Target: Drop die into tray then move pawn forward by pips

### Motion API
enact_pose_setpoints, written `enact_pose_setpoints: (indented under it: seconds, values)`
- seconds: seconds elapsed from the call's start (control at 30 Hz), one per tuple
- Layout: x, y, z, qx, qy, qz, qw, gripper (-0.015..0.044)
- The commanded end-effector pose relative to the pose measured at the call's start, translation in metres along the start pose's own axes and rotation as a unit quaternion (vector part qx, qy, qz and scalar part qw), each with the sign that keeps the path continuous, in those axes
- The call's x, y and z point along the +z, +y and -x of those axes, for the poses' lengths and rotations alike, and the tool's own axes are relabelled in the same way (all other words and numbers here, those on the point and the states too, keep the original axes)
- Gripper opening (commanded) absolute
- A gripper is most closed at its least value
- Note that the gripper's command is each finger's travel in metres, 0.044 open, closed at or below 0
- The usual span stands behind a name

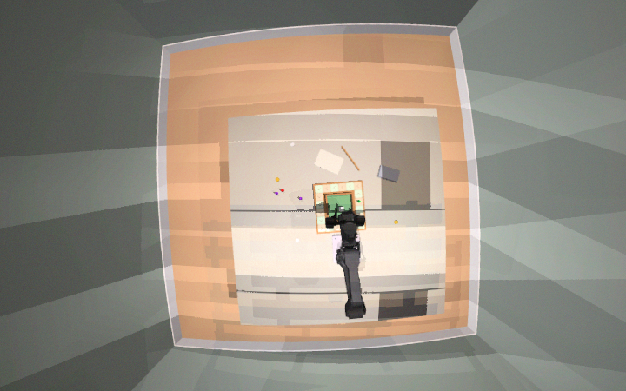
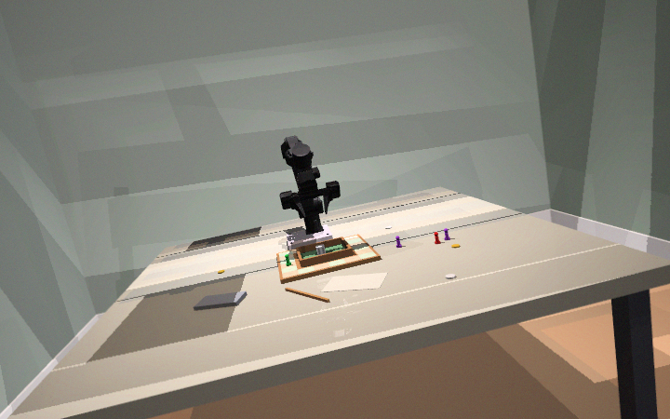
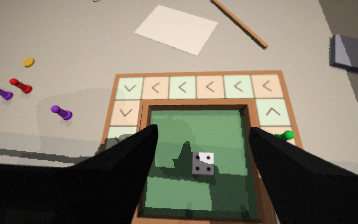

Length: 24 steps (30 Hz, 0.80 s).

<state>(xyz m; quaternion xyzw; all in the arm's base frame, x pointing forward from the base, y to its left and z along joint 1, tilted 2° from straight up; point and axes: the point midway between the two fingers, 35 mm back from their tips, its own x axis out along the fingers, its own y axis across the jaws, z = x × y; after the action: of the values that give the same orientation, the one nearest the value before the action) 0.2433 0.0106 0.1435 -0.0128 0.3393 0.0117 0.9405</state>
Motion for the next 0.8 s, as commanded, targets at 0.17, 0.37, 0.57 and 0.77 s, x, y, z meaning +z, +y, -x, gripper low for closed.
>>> enact_pose_setpoints:
  seconds: [0.17,0.37,0.57,0.77]
  values:
    - [0.018,0.000,0.011,-0.001,0.028,0.001,1.000,0.0440]
    - [0.013,0.000,-0.007,-0.001,0.185,0.002,0.983,0.0440]
    - [0.006,0.000,-0.022,-0.001,0.325,0.001,0.946,0.0440]
    - [0.003,-0.001,-0.026,-0.002,0.356,0.004,0.935,0.0440]
